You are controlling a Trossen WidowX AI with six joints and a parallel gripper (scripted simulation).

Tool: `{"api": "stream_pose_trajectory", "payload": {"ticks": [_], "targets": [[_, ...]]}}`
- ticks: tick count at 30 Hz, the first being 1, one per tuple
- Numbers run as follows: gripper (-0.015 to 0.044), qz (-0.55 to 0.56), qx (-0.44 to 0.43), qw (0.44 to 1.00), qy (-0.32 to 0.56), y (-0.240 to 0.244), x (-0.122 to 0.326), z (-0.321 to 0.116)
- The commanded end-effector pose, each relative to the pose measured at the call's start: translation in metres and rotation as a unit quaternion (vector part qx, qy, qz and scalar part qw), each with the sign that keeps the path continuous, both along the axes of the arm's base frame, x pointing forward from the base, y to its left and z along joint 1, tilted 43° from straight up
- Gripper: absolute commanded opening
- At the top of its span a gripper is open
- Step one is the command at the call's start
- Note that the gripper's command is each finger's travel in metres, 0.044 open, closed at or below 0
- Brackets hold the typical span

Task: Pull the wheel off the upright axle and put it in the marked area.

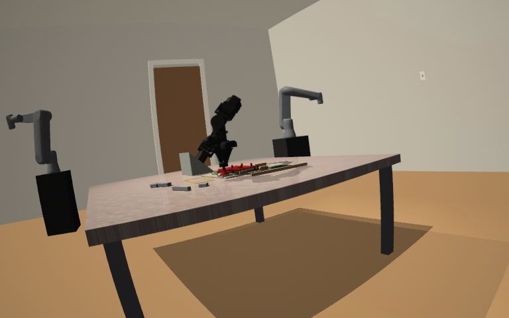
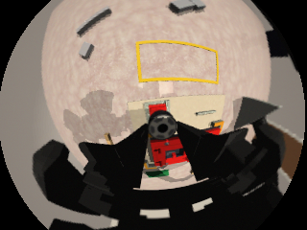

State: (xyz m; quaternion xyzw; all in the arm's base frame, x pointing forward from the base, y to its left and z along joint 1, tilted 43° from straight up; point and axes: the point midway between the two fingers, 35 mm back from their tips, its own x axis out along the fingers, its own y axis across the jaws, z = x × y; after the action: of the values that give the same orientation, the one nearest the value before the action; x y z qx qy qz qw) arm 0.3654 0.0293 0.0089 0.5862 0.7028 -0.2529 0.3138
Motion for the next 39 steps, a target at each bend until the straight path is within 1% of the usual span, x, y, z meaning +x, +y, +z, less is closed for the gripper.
{"api": "stream_pose_trajectory", "payload": {"ticks": [1, 39], "targets": [[0.0, -0.002, -0.002, 1.0, -0.006, -0.005, 0.0016, 0.0045], [0.0, -0.004, -0.002, 1.0, -0.005, -0.0137, 0.0025, 0.0141]]}}
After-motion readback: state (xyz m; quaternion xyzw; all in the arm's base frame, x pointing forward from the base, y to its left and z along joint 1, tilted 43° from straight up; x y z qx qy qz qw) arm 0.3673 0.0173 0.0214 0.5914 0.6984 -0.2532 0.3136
